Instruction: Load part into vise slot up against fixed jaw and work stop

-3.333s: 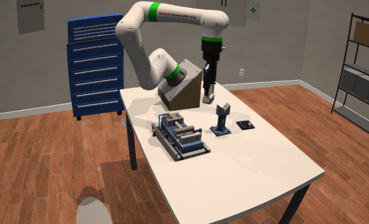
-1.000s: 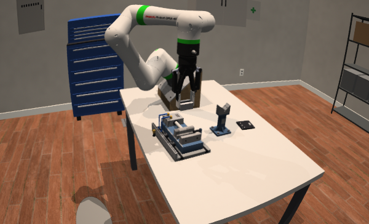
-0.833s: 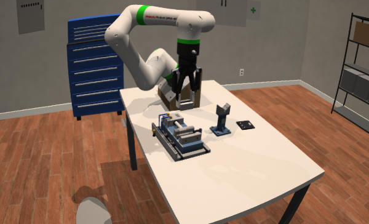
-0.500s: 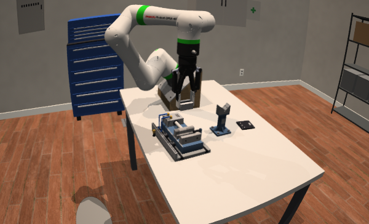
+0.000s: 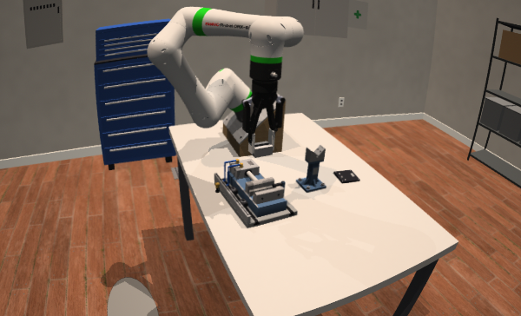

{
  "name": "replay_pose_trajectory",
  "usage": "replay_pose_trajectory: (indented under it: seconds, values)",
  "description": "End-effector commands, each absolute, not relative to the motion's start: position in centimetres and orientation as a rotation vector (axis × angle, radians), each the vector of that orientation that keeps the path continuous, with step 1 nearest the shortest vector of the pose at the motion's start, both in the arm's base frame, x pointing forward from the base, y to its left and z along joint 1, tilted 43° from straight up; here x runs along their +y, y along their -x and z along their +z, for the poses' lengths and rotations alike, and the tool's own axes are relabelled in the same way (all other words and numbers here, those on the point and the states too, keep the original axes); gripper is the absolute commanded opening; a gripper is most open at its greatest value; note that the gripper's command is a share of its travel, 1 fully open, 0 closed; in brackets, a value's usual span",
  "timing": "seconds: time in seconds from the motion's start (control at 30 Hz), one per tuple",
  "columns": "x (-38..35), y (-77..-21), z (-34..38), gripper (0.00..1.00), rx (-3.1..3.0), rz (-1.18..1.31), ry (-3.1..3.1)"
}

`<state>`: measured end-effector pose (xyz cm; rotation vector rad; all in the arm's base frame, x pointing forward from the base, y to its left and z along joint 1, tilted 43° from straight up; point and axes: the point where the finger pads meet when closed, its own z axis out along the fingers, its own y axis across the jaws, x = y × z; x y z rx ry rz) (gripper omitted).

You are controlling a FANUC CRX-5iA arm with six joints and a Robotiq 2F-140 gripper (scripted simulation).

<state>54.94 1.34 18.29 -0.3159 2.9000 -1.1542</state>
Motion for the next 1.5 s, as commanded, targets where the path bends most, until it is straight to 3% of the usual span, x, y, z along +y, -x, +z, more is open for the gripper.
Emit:
replay_pose_trajectory:
  seconds: [0.0,1.47]
  values:
    - [1.3,-55.0,18.2,0.00,2.900,-1.154,0.316]
    - [-3.2,-55.5,13.4,0.00,2.900,-1.154,0.316]
